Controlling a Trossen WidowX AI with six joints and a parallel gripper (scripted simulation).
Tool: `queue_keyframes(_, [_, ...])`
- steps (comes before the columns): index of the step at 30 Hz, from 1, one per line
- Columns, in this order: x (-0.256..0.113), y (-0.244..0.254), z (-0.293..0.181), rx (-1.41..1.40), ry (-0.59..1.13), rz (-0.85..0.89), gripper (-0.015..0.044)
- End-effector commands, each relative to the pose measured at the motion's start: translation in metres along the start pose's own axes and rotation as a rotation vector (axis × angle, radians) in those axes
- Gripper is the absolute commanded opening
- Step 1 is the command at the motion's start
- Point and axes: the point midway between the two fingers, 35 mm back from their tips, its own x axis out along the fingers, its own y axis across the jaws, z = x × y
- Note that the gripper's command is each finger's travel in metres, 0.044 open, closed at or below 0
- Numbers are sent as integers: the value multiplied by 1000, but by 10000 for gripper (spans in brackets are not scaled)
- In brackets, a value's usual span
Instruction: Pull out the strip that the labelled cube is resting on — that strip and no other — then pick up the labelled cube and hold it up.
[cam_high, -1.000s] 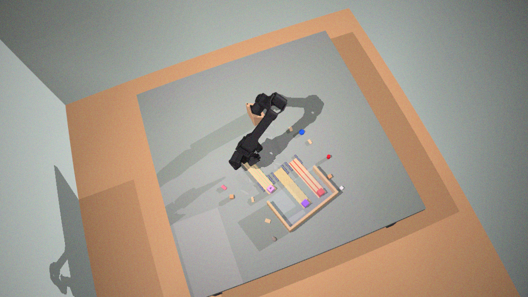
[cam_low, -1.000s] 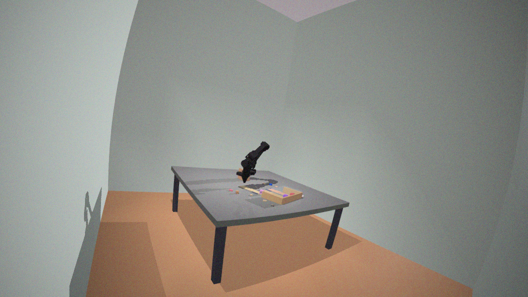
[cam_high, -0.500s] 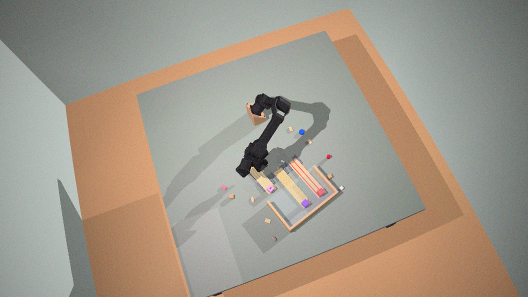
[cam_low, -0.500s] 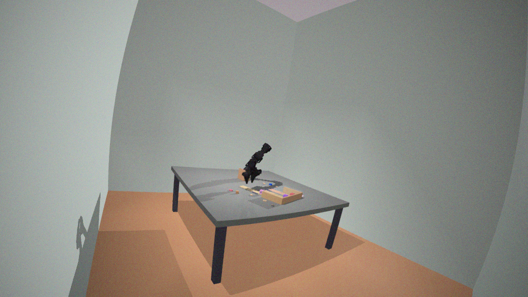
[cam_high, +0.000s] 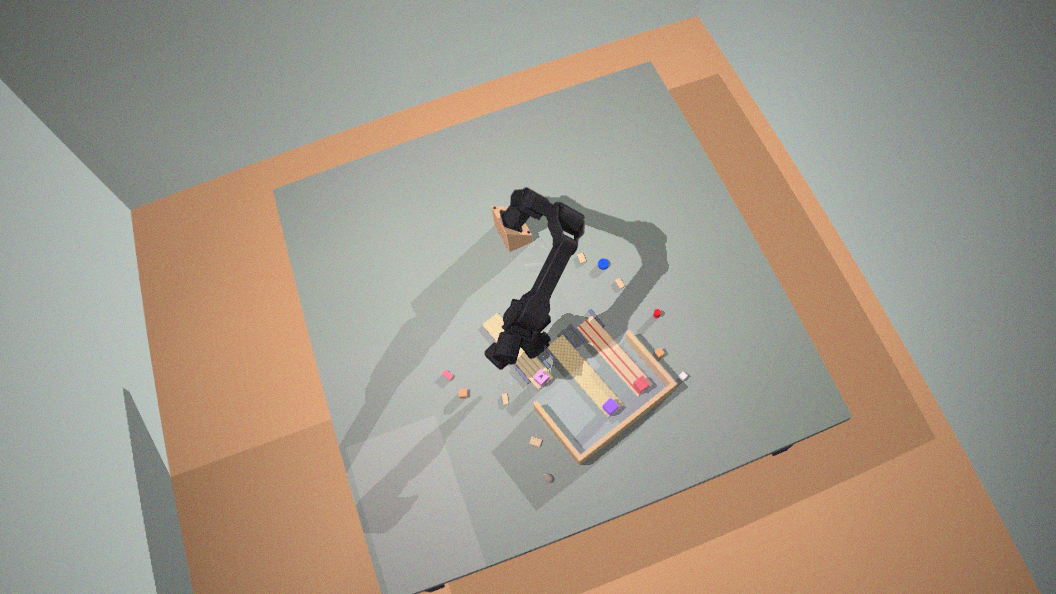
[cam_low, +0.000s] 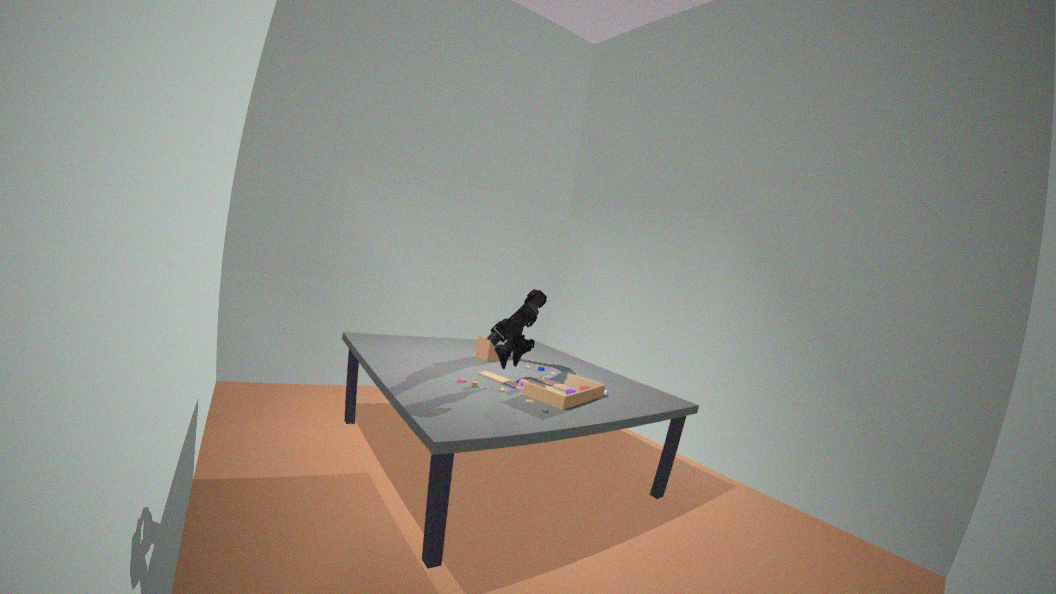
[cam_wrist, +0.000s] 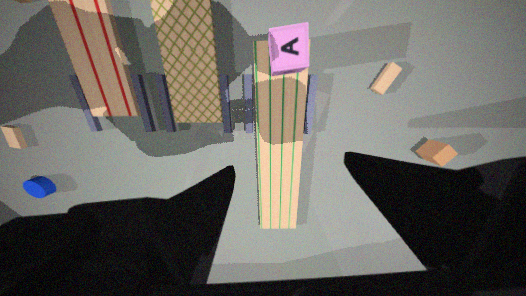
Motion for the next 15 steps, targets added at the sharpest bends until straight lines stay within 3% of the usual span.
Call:
queue_keyframes(1, [1, -2, 15, 8, 0, 8, 440])
queue_keyframes(15, [-4, -8, 68, 6, -2, 9, 440])
